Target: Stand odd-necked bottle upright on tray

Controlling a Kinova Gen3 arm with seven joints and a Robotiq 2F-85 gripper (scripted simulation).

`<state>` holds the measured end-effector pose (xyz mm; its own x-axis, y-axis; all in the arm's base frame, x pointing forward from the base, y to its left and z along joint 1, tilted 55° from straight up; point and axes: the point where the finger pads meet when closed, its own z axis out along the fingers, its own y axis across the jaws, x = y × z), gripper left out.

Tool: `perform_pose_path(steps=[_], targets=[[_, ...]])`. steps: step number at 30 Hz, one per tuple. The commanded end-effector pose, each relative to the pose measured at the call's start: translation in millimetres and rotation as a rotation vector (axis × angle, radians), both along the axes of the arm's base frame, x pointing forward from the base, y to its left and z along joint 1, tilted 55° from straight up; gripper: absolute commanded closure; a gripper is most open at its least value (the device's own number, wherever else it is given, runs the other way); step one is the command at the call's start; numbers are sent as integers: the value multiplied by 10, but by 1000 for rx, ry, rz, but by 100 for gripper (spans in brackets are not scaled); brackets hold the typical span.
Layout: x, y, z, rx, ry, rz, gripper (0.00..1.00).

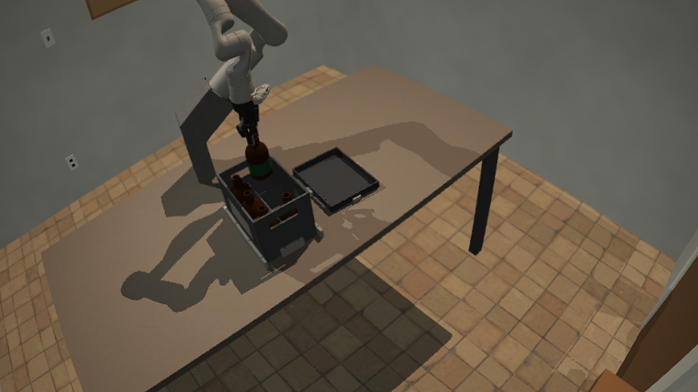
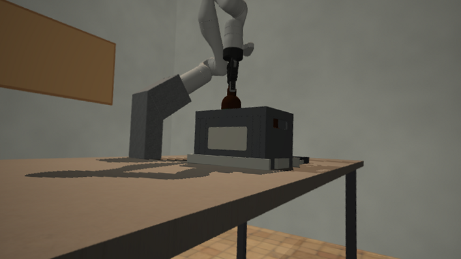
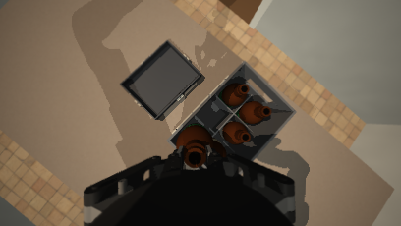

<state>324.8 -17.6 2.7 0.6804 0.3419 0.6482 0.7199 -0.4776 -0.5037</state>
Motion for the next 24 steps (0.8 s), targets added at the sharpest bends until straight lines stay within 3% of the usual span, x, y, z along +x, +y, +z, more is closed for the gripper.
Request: perform_pose_path(steps=[1, 24], targets=[[3, -7, 1, -1, 0, -1, 100], [-6, -57, 36, -1, 0, -1, 100]])
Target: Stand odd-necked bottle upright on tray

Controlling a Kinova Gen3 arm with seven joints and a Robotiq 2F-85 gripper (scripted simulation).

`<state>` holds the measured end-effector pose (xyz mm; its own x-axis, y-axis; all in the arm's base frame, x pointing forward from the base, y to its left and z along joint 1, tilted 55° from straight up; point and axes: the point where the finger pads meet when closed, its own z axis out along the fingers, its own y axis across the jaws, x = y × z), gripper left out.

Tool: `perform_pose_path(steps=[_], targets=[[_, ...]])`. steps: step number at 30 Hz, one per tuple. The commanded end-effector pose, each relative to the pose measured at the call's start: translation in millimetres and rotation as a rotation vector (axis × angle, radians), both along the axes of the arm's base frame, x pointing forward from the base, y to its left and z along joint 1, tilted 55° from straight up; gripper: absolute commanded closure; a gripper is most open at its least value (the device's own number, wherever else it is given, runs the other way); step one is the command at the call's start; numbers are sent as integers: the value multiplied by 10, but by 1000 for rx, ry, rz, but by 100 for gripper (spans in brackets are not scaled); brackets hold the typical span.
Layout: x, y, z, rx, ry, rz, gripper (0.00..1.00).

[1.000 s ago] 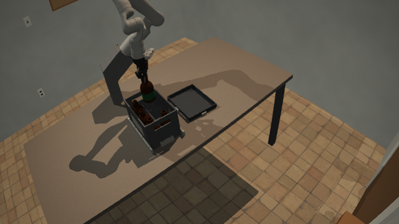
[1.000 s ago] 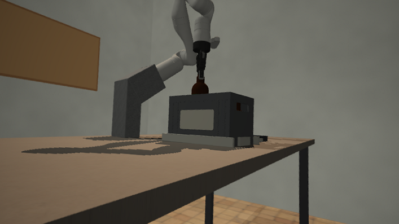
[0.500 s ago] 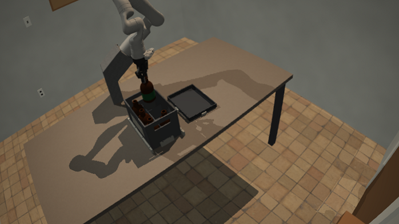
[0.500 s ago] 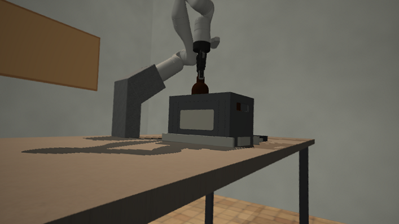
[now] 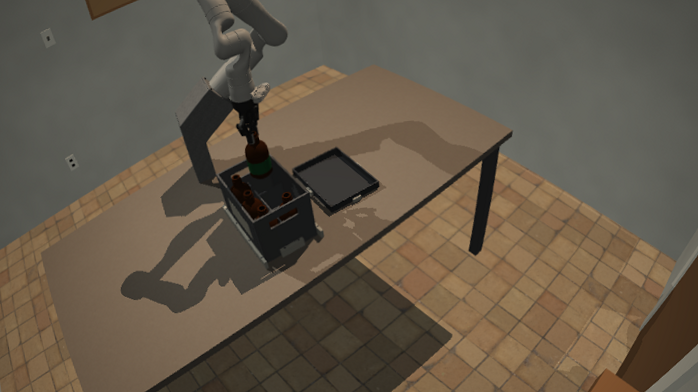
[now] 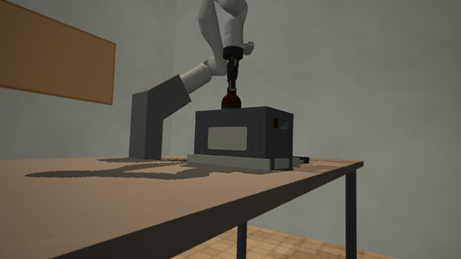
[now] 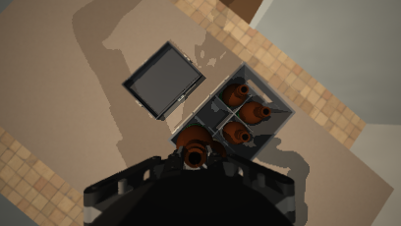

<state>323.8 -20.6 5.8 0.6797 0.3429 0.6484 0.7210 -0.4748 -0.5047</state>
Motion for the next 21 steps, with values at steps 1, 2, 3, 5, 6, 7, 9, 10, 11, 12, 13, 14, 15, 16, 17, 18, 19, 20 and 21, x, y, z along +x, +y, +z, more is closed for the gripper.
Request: perform_pose_path(steps=[1, 2, 3, 5, 6, 7, 9, 10, 11, 12, 13, 14, 15, 16, 17, 18, 19, 20, 21], targets=[[3, -34, 11, -3, -1, -4, 100], [2, -42, 17, -3, -1, -4, 100], [1, -49, 22, -3, -1, -4, 100], [1, -49, 22, -3, -1, -4, 100], [-1, -58, 28, -3, -1, -4, 100], [-2, -66, 34, -3, -1, -4, 100], [-5, -84, 47, -3, -1, -4, 100], [-7, -94, 53, -3, -1, -4, 100], [-9, -103, 60, -3, -1, -4, 100], [-10, -113, 67, -3, -1, -4, 100], [-12, -123, 74, -3, -1, -4, 100], [-14, -133, 81, -3, -1, -4, 100], [-15, -143, 88, -3, -1, -4, 100], [-17, -153, 95, -3, -1, -4, 100], [-19, -163, 102, -3, -1, -4, 100], [-20, -172, 109, -3, -1, -4, 100], [-22, -182, 116, -3, -1, -4, 100], [-24, -191, 123, -3, -1, -4, 100], [-24, -191, 123, -3, -1, -4, 100]])
